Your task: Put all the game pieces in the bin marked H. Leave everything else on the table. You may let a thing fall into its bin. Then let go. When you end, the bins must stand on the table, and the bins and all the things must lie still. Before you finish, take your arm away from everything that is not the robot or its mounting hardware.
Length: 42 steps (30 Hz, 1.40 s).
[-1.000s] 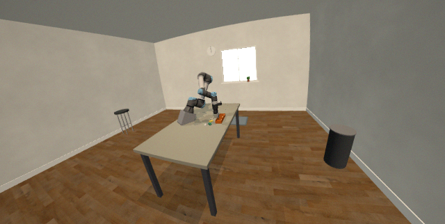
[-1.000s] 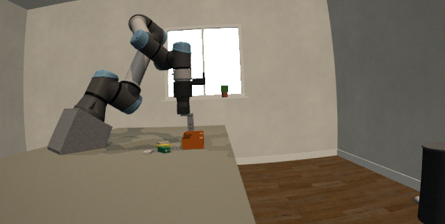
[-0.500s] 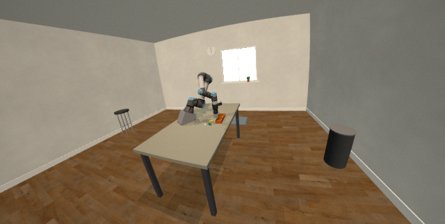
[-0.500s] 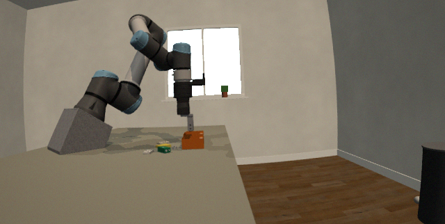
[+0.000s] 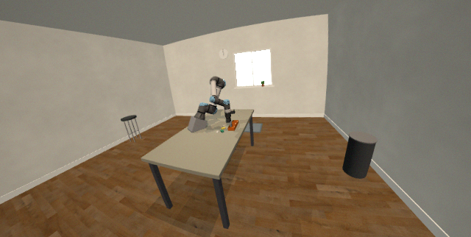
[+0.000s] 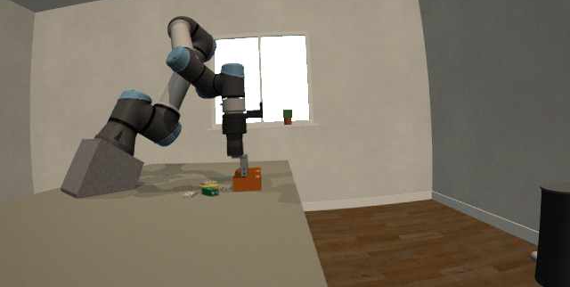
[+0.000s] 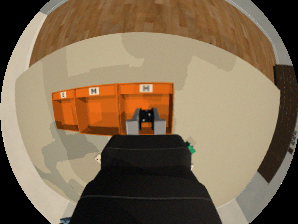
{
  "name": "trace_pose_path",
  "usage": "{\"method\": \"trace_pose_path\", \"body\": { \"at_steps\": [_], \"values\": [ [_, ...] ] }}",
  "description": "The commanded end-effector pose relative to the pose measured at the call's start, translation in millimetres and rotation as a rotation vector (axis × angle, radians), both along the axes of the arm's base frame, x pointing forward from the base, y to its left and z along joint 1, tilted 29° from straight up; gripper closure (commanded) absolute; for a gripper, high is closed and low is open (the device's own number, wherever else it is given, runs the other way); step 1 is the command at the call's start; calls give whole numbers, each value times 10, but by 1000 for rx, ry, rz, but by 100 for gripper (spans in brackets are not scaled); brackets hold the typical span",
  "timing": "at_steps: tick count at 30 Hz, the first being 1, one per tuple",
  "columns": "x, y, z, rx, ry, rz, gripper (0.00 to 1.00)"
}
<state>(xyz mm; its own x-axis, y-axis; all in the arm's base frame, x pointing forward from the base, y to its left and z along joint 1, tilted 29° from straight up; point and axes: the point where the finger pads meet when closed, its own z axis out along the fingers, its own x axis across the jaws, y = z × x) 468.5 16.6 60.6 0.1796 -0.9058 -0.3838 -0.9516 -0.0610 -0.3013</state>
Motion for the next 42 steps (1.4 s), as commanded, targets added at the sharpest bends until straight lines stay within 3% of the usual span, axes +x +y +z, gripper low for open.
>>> {"method": "trace_pose_path", "body": {
  "at_steps": [1,10,25,26,42],
  "values": [
    [22,19,-46,-1,-2,-1,66],
    [64,92,-198,-1,-2,-1,66],
    [58,97,-198,-1,-2,-1,66],
    [58,97,-198,-1,-2,-1,36],
    [59,97,-198,-1,-2,-1,36]
  ]
}}
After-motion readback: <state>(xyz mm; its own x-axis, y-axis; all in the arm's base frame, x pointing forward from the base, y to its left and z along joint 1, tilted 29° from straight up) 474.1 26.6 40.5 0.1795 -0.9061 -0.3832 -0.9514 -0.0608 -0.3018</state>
